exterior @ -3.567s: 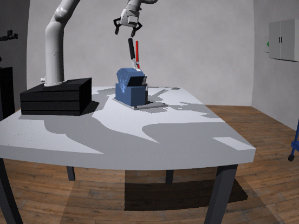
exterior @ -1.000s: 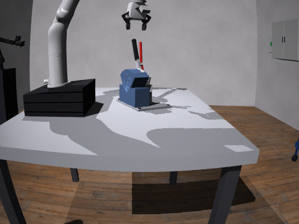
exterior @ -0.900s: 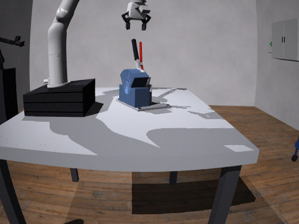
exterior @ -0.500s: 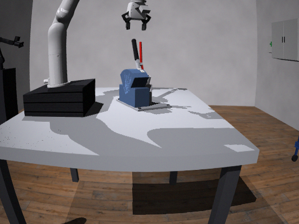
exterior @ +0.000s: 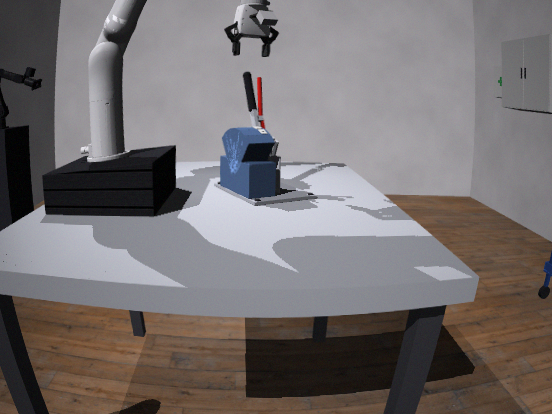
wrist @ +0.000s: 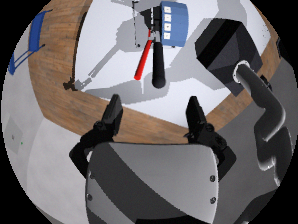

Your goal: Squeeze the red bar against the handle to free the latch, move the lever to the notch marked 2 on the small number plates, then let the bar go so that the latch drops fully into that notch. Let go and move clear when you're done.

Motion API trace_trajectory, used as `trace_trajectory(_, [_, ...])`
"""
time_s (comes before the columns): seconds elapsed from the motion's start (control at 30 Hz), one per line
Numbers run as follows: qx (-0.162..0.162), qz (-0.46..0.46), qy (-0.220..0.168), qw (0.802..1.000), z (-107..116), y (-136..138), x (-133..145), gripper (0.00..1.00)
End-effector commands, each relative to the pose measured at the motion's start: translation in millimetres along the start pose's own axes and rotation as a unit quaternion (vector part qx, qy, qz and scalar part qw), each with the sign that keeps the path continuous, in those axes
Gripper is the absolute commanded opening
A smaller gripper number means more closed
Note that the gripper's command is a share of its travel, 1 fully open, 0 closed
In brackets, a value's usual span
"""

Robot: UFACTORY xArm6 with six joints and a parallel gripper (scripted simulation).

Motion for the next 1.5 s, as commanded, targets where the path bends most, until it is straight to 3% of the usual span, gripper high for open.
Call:
trace_trajectory(0.0, [-0.002,0.000,0.000,1.000,0,0,0,0.99])
trace_trajectory(1.47, [-0.002,0.000,0.000,1.000,-27,0,0,0.99])
Point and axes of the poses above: the point where the finger pads meet when closed, its own z axis back along the fingers, its own y axis across the jaws, x = y × z, the point moved 9 cm from there along z, back along the fingers, and after that the axes turned 11 degrees about z, right-handed, at the moved point
